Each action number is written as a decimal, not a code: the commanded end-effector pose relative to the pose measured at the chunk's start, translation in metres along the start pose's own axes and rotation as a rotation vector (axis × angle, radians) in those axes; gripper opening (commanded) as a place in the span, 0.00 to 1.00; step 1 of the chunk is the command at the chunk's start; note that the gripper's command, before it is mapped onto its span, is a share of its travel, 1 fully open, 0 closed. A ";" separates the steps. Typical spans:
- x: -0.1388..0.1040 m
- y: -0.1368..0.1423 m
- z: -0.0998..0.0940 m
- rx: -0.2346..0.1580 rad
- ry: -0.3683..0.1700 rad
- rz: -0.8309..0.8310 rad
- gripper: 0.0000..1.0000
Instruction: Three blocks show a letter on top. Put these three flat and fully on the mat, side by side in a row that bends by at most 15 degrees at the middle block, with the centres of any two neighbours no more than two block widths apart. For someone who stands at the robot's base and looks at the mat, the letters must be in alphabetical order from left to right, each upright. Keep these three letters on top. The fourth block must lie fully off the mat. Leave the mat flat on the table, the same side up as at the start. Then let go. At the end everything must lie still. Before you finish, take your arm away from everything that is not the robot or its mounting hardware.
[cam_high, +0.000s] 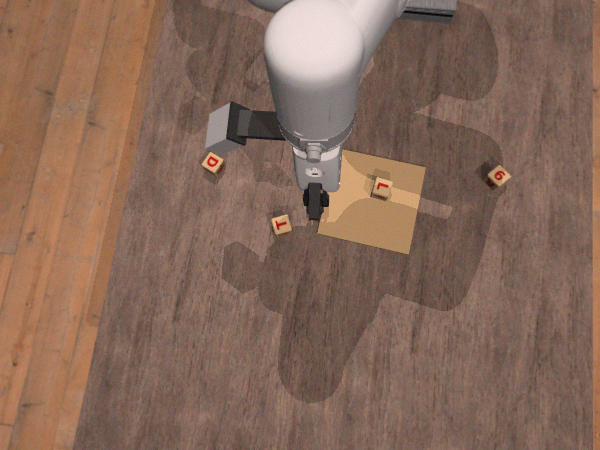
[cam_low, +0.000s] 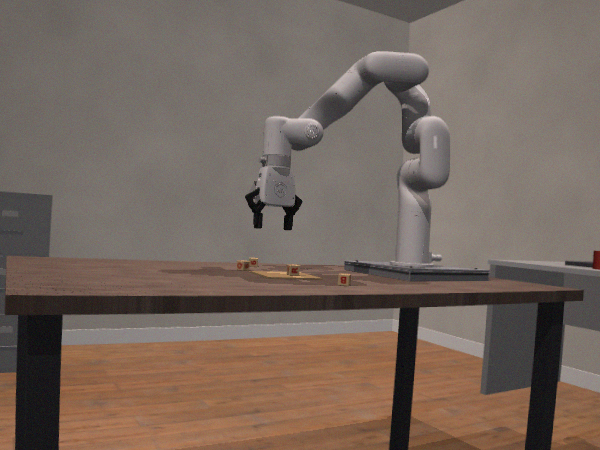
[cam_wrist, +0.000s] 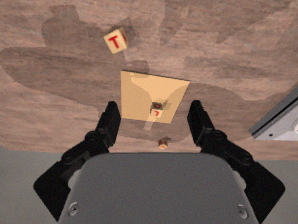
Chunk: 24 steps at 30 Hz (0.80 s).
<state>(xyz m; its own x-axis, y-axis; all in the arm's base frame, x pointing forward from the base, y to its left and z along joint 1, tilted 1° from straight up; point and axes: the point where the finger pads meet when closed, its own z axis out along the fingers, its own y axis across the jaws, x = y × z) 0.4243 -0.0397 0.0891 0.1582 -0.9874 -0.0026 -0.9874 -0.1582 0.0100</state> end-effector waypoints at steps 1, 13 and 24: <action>-0.010 -0.002 0.001 0.004 0.001 -0.139 1.00; -0.028 -0.001 0.004 0.003 0.002 -0.377 1.00; -0.050 0.000 0.009 0.001 0.002 -0.673 1.00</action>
<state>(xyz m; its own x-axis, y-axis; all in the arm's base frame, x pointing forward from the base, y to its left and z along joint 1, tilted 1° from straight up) 0.4166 0.0018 0.0808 0.6570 -0.7539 -0.0080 -0.7538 -0.6570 0.0093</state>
